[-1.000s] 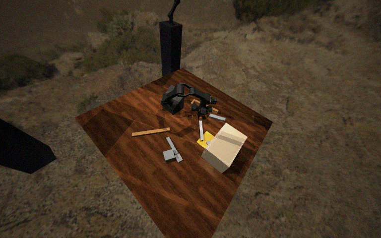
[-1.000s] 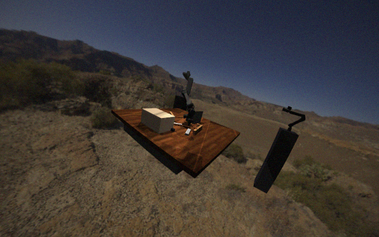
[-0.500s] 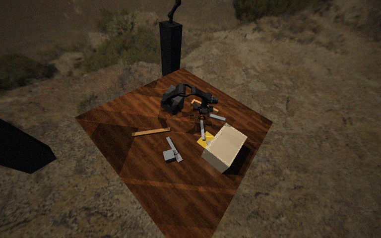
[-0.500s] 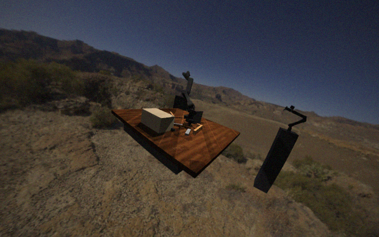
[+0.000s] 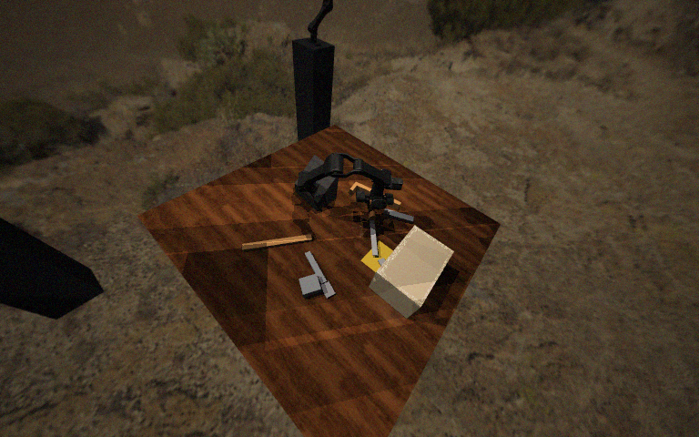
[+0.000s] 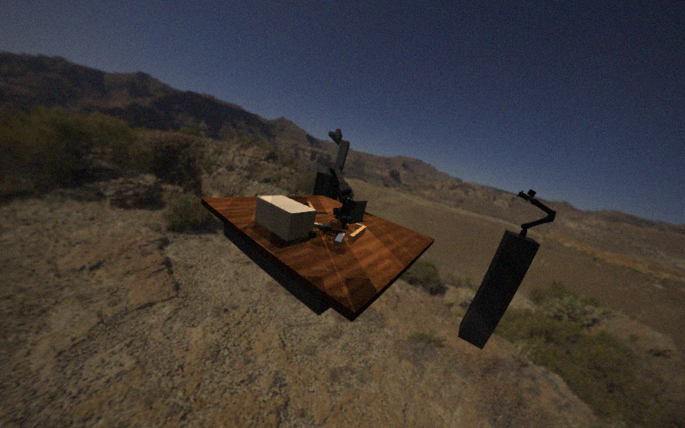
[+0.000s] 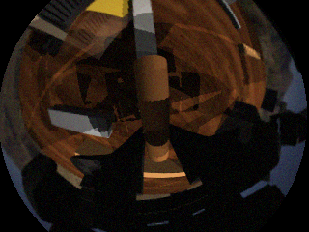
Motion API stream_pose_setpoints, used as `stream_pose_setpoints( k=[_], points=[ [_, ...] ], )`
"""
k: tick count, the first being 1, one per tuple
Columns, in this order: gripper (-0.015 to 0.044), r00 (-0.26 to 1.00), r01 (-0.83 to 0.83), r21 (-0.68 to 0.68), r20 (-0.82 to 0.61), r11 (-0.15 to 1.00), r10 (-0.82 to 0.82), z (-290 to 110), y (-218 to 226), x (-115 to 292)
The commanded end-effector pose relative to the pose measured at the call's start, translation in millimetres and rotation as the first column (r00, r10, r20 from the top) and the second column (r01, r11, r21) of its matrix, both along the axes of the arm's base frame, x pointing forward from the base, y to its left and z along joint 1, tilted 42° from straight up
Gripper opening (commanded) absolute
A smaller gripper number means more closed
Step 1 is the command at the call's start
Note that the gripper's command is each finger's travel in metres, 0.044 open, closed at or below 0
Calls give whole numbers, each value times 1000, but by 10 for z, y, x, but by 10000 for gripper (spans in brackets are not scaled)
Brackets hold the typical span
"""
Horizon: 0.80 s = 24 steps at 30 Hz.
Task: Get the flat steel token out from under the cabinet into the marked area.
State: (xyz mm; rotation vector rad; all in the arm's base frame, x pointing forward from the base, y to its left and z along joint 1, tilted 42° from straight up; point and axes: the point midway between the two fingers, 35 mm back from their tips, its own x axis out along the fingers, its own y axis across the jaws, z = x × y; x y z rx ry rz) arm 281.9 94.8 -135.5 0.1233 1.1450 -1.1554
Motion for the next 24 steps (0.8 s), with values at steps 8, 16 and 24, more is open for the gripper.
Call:
stream_pose_setpoints(
  k=[8,16,24],
  points=[
    [0,1000,-7,2,17,1000,7,-39,105,83],
    [0,1000,-7,2,17,1000,7,-75,147,113],
    [0,1000,-6,2,18,1000,6,-109,187,142]
  ],
)
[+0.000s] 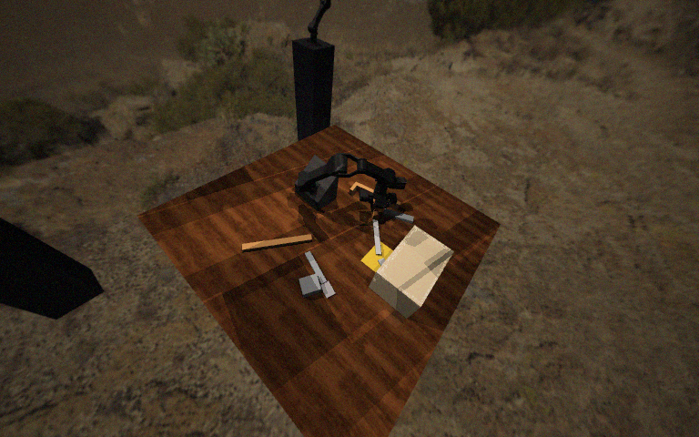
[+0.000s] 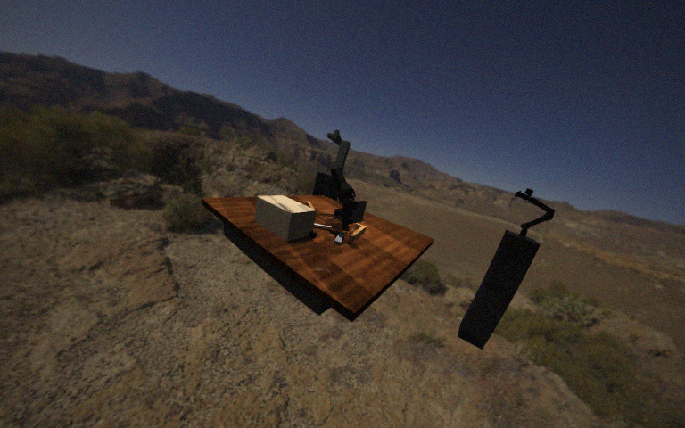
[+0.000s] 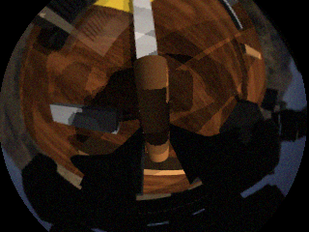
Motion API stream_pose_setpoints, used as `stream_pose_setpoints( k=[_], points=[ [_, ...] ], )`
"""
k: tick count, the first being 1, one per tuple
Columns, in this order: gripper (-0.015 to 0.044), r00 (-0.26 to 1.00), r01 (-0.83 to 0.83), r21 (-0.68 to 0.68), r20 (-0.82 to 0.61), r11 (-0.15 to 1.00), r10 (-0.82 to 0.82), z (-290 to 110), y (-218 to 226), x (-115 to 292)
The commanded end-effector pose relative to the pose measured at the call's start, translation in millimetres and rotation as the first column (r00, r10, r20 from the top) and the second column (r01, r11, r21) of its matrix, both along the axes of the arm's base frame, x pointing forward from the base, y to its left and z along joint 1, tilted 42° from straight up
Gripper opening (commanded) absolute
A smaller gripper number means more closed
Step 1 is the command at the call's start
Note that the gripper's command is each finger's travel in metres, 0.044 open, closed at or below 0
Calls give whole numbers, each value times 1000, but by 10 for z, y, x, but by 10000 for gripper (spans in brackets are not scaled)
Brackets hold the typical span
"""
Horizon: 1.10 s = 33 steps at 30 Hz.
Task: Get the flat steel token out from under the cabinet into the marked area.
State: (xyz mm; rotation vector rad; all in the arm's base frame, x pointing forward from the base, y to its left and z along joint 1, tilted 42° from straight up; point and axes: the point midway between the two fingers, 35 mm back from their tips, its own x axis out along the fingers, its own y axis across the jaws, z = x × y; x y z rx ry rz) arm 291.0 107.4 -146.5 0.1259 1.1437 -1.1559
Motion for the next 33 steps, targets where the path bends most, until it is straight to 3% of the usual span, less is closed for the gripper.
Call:
stream_pose_setpoints(
  k=[1,33],
  points=[
    [0,1000,-8,2,16,1000,8,-4,66,55],
    [0,1000,-7,3,18,1000,7,-132,217,172]
  ],
)
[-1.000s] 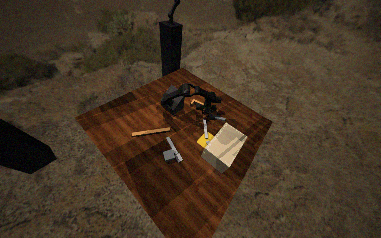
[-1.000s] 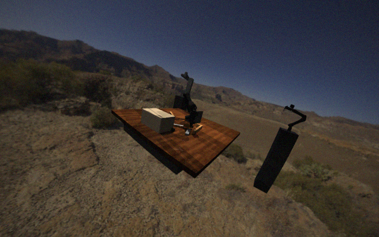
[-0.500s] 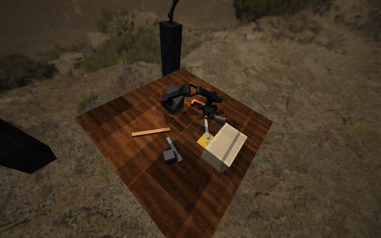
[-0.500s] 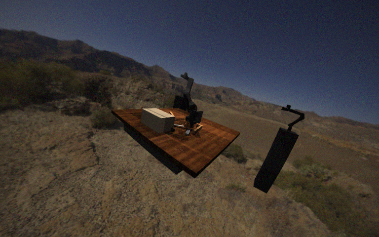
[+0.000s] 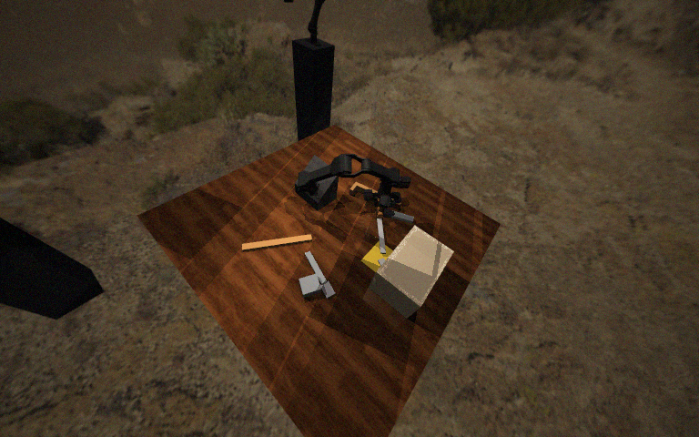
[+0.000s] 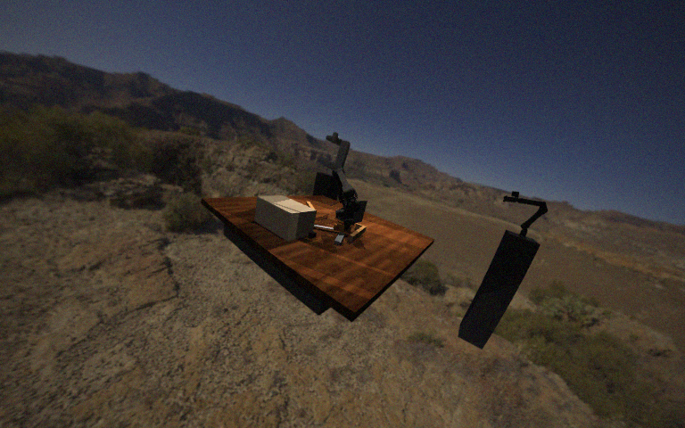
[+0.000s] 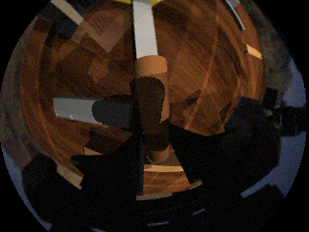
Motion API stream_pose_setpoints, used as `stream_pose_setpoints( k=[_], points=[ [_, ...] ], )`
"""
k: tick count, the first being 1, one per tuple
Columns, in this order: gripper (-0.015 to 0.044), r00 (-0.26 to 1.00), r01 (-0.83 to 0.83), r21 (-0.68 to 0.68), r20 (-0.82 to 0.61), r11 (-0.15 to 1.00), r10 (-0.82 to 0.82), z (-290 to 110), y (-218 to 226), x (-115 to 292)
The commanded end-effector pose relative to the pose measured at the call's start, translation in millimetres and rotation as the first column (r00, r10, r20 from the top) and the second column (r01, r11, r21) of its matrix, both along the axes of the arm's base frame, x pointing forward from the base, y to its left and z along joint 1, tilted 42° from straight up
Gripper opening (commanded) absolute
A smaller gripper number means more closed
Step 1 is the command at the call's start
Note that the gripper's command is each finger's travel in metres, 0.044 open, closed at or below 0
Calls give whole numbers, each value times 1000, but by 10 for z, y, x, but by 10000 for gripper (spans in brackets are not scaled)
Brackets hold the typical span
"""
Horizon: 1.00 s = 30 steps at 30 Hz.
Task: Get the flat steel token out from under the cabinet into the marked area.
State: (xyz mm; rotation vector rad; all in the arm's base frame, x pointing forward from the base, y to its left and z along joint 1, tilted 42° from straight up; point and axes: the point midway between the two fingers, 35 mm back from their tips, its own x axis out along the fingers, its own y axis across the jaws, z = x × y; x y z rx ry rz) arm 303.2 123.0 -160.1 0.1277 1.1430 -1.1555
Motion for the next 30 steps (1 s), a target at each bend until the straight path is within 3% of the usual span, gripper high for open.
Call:
stream_pose_setpoints(
  k=[1,30],
  points=[
    [0,1000,-8,2,16,1000,8,0,65,53],
    [0,1000,-8,3,17,1000,8,-101,185,156]
  ],
)
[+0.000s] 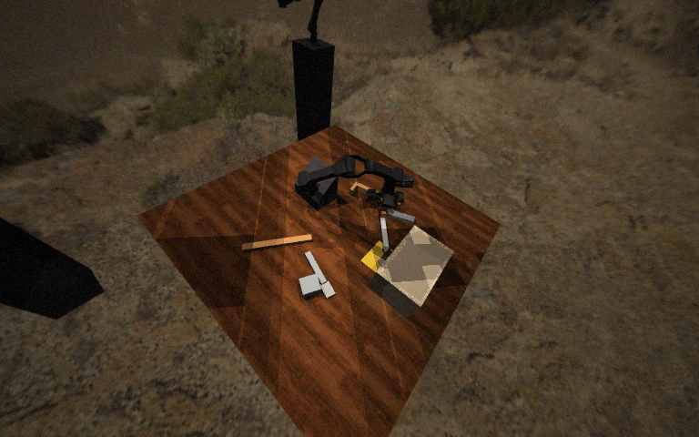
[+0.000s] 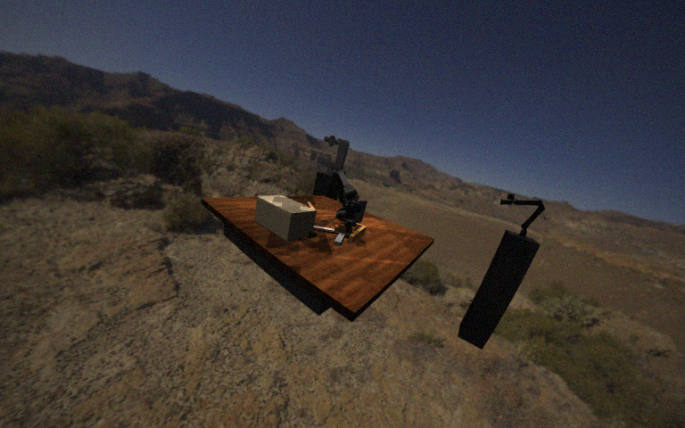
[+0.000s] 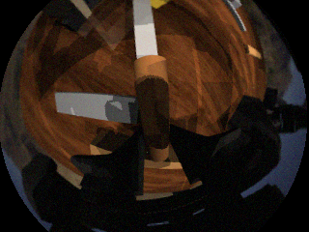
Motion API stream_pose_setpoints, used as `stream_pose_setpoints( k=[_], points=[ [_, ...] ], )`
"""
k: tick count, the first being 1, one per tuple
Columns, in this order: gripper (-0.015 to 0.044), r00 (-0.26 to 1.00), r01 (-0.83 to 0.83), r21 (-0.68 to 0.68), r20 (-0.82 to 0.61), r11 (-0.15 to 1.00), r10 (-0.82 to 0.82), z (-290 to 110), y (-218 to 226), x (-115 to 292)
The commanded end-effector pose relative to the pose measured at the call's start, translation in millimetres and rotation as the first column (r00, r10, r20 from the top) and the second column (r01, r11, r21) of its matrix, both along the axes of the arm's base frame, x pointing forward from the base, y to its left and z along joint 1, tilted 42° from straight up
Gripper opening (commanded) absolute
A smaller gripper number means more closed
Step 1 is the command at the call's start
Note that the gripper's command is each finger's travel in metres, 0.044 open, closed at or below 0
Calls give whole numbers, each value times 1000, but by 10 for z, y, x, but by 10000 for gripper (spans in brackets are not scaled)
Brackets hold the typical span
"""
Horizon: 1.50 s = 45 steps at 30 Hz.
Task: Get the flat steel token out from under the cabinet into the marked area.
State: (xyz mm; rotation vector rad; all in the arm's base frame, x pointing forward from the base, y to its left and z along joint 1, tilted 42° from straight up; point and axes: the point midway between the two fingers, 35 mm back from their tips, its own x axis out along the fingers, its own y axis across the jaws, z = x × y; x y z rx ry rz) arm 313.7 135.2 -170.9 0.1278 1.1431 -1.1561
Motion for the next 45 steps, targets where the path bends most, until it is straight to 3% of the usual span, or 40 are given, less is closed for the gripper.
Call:
stream_pose_setpoints(
  k=[1,32,40,45],
  points=[
    [0,1000,-8,3,17,1000,8,4,67,55],
    [0,1000,-8,4,18,1000,8,-145,92,125],
    [200,1000,11,10,5,1000,-11,-145,76,97],
    [200,1000,10,11,6,1000,-10,-144,79,98]
  ],
)
